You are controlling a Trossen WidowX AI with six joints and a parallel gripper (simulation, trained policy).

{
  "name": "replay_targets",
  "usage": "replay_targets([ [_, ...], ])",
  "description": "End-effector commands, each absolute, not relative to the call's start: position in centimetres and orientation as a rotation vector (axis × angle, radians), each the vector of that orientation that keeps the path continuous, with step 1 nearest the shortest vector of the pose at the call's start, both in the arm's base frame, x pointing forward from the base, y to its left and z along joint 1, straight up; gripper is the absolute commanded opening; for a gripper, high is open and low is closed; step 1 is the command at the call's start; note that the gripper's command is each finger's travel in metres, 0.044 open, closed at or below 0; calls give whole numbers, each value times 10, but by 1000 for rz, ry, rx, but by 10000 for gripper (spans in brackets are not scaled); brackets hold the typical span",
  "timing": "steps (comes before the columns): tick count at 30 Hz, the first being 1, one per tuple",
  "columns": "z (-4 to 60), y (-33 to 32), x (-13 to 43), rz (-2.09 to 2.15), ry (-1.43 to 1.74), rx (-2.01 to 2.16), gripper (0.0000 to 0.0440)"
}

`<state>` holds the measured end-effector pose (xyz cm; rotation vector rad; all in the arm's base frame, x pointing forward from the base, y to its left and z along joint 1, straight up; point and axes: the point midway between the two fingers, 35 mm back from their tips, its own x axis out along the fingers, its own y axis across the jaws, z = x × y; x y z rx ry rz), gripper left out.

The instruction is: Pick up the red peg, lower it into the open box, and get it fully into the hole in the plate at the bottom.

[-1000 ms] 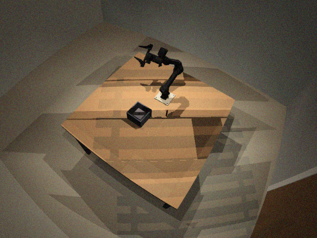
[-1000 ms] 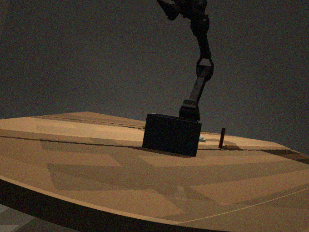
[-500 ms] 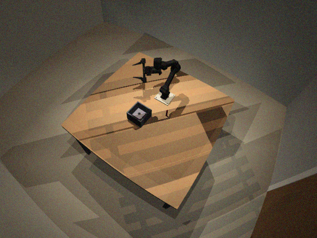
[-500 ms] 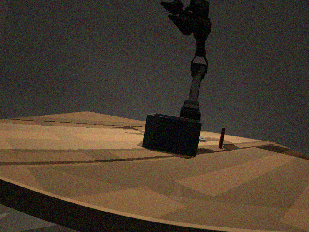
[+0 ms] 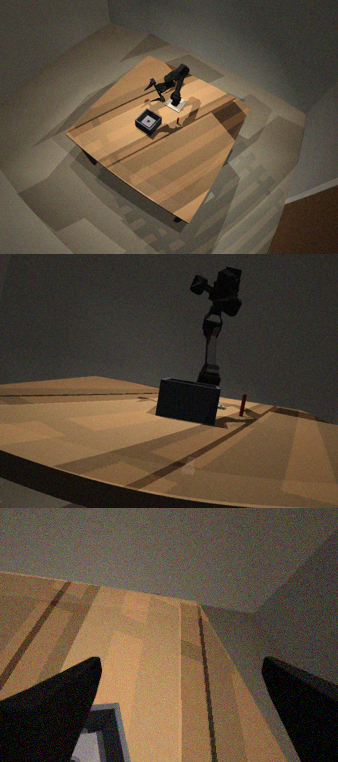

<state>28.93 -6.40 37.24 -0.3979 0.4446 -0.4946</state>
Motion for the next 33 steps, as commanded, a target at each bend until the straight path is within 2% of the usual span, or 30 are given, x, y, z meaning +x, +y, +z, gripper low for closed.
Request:
replay_targets([
  [1, 339, -40, 294, -419, 514, -298, 440],
  [17, 227, 39, 258, -307, 855, 110, 440],
  [33, 138, 88, 193, -498, 1213, 453, 440],
])
